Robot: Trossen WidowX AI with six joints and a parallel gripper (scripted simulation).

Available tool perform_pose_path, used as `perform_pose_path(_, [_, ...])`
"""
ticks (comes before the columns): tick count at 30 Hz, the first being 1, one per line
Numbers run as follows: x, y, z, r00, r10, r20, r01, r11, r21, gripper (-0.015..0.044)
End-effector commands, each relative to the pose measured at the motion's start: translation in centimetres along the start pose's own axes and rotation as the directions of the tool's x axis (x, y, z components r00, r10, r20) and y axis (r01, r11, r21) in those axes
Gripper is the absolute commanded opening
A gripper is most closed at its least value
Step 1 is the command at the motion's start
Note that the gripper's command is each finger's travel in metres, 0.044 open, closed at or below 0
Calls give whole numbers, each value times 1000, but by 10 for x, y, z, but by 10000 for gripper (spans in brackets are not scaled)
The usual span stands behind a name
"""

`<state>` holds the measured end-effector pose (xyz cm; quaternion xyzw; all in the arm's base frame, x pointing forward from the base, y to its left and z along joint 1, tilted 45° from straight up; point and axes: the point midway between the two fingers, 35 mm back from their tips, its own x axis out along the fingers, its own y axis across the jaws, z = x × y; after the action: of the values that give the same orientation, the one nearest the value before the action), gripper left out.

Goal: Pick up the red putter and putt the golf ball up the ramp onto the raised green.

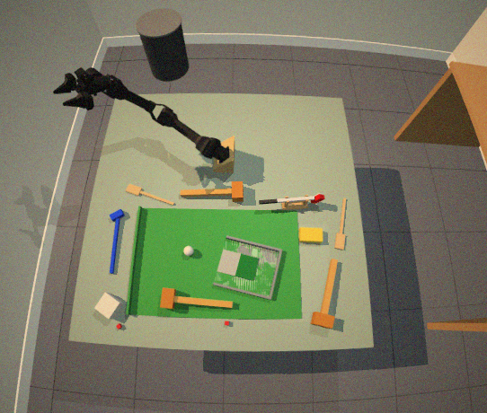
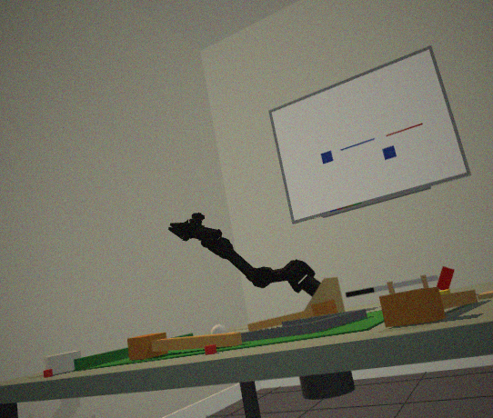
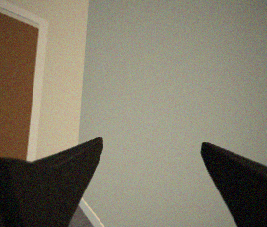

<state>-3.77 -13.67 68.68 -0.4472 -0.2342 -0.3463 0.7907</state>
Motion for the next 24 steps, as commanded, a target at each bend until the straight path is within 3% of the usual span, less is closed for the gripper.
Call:
perform_pose_path(1, [1,2,1,1000,4,2,-4,1000,-5,426])
perform_pose_path(13, [53,153,74,956,286,65,-270,944,-189,440])
perform_pose_path(24, [61,340,118,795,604,58,-564,770,-297,440])
